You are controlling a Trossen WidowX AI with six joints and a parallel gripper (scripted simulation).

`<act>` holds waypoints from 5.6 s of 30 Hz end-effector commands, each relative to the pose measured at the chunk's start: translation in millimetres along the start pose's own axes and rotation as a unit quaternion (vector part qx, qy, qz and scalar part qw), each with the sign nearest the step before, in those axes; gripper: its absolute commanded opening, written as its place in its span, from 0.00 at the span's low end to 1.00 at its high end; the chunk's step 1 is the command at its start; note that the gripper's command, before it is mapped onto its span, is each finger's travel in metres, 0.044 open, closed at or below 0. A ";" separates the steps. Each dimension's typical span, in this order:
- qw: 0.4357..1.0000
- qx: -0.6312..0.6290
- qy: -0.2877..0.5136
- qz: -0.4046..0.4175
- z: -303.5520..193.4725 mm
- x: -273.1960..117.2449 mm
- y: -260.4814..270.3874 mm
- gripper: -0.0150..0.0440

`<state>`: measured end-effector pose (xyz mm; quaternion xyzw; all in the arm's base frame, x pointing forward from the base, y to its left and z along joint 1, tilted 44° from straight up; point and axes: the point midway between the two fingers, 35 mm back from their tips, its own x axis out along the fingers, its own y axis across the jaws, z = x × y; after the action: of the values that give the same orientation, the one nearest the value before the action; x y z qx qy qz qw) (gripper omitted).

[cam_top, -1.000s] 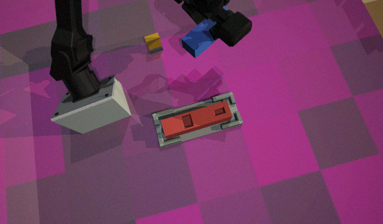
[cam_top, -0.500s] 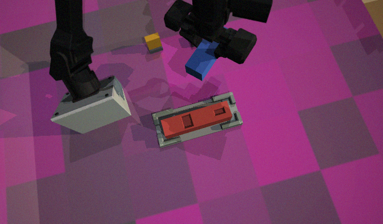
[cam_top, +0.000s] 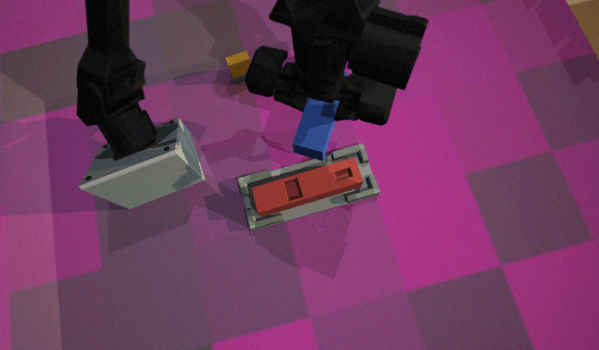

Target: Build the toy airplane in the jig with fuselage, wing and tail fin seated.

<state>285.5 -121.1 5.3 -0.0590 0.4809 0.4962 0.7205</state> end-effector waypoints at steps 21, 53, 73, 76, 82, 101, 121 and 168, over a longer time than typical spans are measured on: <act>0.977 -0.214 -0.006 0.011 -77.1 22.8 10.3 0.25; 0.956 -0.292 -0.012 0.012 -101.4 31.5 18.8 0.59; 0.956 -0.292 -0.012 0.012 -102.2 43.2 19.7 0.59; 0.956 -0.292 -0.012 0.012 -102.1 48.1 19.7 0.59; 0.956 -0.292 -0.013 0.012 -101.9 57.8 20.0 0.59; 0.956 -0.292 -0.013 0.012 -101.6 72.8 21.2 0.59; 0.956 -0.292 -0.013 0.012 -102.7 73.6 21.3 0.59; 0.956 -0.291 -0.012 0.012 -104.0 -12.2 15.7 1.00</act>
<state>207.5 -155.6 -59.7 -0.2456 0.3063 0.6289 0.6711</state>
